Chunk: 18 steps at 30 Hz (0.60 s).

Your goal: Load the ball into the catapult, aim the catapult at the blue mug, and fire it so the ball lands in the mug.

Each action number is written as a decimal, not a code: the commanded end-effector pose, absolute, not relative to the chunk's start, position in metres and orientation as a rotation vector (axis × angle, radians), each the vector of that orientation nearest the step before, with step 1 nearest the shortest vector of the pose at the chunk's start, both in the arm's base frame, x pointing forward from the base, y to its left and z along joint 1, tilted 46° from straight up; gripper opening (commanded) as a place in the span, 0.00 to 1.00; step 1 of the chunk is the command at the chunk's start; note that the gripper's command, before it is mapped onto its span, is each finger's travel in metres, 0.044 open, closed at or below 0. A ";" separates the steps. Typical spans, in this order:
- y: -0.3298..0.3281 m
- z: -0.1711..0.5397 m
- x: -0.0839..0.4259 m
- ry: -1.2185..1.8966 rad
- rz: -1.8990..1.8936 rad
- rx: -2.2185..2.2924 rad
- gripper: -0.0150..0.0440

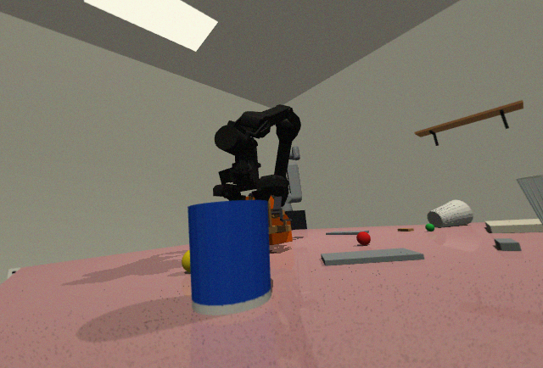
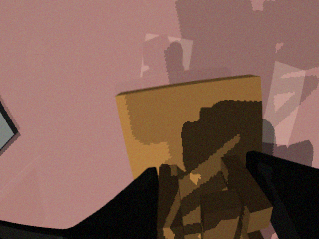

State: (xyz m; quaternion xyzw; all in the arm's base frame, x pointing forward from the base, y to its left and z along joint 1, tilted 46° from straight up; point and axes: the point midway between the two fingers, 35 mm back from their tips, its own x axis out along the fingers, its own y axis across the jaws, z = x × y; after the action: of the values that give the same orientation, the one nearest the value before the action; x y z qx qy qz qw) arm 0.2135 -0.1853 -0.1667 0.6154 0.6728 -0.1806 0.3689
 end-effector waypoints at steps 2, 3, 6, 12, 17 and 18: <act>-0.189 -0.165 0.217 1.708 -0.299 1.448 0.25; -0.189 -0.165 0.218 1.705 -0.269 1.424 0.25; -0.188 -0.165 0.221 1.695 -0.179 1.351 0.25; -0.185 -0.163 0.231 1.668 -0.025 1.220 0.25; -0.184 -0.161 0.234 1.667 -0.020 1.216 0.25; -0.184 -0.161 0.234 1.667 -0.020 1.216 0.25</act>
State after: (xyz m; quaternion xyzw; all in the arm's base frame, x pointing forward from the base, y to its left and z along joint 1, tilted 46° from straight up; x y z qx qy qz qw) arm 0.2296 -0.1795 -0.1637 0.5119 0.6970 -0.0147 0.5019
